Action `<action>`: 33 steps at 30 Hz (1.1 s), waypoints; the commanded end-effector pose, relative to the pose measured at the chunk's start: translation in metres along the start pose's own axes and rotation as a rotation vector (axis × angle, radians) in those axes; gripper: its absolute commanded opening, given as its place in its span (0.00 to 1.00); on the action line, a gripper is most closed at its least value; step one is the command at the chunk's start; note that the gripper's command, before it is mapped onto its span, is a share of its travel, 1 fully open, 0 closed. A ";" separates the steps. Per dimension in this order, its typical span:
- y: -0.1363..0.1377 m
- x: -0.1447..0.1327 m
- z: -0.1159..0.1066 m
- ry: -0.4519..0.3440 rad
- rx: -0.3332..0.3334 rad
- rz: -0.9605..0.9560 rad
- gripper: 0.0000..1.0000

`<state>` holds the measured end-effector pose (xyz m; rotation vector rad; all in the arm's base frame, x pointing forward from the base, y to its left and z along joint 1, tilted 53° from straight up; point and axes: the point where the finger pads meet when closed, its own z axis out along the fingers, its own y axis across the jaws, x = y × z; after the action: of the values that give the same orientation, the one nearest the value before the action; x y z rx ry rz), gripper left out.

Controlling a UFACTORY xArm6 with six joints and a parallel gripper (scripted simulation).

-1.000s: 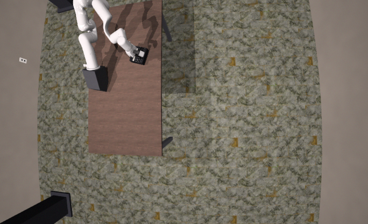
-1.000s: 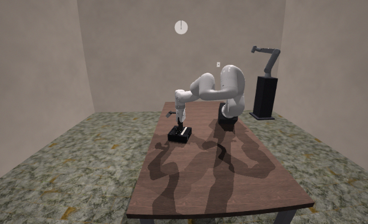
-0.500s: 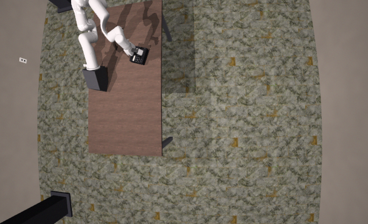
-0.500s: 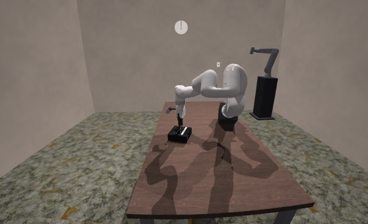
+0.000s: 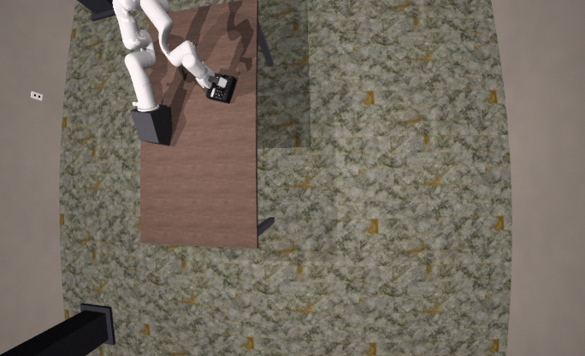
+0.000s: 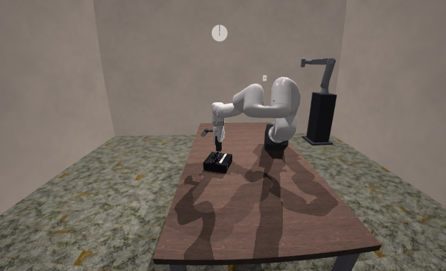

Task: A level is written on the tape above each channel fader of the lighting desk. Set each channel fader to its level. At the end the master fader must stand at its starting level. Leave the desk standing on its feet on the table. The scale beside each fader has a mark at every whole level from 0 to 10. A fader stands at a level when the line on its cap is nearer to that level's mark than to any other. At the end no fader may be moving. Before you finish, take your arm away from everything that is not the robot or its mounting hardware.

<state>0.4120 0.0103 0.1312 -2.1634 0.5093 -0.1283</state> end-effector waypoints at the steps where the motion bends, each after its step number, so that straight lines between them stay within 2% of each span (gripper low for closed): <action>1: 0.000 0.001 -0.001 0.003 0.000 -0.001 1.00; 8: 0.000 0.001 -0.008 0.003 0.000 -0.001 1.00; 19: 0.000 0.001 -0.055 0.003 0.000 -0.001 1.00; 21: 0.000 0.001 -0.055 0.003 0.000 -0.001 1.00; 27: 0.000 0.001 -0.076 0.003 0.000 -0.001 1.00; 33: 0.000 0.001 -0.080 0.003 0.000 -0.001 1.00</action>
<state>0.3912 -0.0477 0.1780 -2.1635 0.5098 -0.1295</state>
